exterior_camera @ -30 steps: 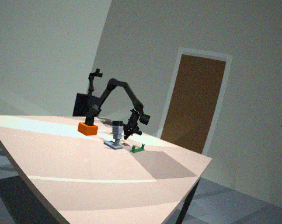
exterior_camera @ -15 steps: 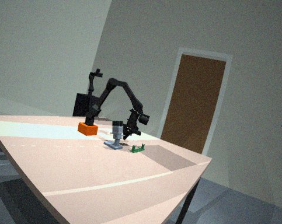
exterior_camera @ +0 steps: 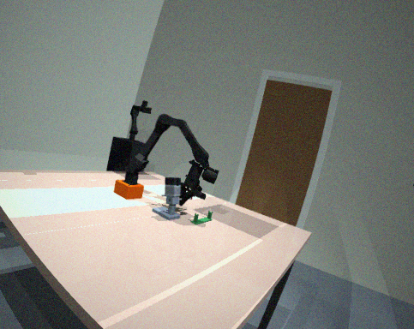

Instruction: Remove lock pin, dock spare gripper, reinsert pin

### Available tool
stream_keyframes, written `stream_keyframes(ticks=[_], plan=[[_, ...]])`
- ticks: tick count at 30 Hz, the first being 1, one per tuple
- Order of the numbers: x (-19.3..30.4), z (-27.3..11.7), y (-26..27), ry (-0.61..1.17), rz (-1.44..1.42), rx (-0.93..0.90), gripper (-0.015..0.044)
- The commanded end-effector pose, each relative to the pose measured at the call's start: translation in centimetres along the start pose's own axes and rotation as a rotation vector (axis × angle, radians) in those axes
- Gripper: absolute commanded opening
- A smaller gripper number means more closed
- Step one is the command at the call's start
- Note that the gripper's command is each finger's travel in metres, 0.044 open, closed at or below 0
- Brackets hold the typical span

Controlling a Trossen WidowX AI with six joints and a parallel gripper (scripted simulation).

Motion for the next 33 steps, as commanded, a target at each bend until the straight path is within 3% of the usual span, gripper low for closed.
stream_keyframes(ticks=[1, 33], plan=[[0.4, 0.0, 0.0, -0.002, -0.003, 0.002, 0.0], [2.4, 0.5, 0.0, -0.004, -0.007, -0.012, 0.0]])
Point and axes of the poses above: the point midway between the two fingers, 35 mm back from their tips, its own z axis out along the fingers, its own y axis across the jaws, x = y × z, the point moved 10 cm from there along -z, back along the fingers, and after that the axes turned 6 degrees about -z, right-handed, at the moved point
